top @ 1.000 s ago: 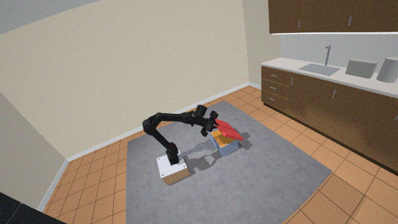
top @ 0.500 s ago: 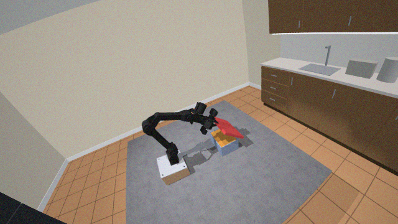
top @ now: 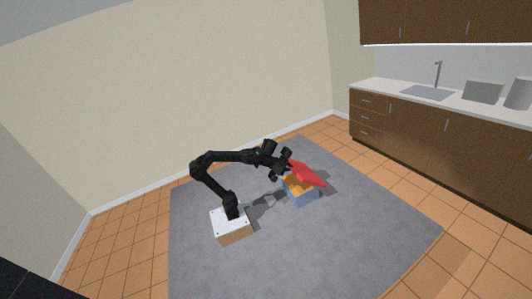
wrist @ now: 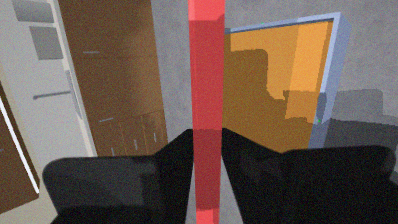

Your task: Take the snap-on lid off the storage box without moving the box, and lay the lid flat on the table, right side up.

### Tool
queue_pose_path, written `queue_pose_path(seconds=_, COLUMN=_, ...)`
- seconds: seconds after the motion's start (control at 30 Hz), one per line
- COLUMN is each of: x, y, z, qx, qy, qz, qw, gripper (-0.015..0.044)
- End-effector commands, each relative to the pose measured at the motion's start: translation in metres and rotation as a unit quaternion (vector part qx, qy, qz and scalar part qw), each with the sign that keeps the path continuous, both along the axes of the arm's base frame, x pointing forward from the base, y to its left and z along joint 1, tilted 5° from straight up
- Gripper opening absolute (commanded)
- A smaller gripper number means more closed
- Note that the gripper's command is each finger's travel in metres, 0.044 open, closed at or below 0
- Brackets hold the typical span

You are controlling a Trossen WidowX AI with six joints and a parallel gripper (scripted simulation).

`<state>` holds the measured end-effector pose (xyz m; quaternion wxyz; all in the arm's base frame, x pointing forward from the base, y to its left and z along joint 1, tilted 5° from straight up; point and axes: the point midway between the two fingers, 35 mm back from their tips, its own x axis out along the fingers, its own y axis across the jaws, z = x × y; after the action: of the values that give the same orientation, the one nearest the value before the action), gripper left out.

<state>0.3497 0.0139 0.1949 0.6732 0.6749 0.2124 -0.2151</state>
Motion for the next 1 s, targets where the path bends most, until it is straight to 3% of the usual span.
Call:
queue_pose_path(seconds=0.0, x=0.000, y=-0.009, z=0.005, qx=-0.001, qy=-0.010, qz=0.002, qw=1.000, gripper=0.0000)
queue_pose_path(seconds=0.97, x=-0.008, y=-0.066, z=0.004, qx=-0.004, qy=-0.010, qz=0.002, qw=1.000, gripper=0.0000)
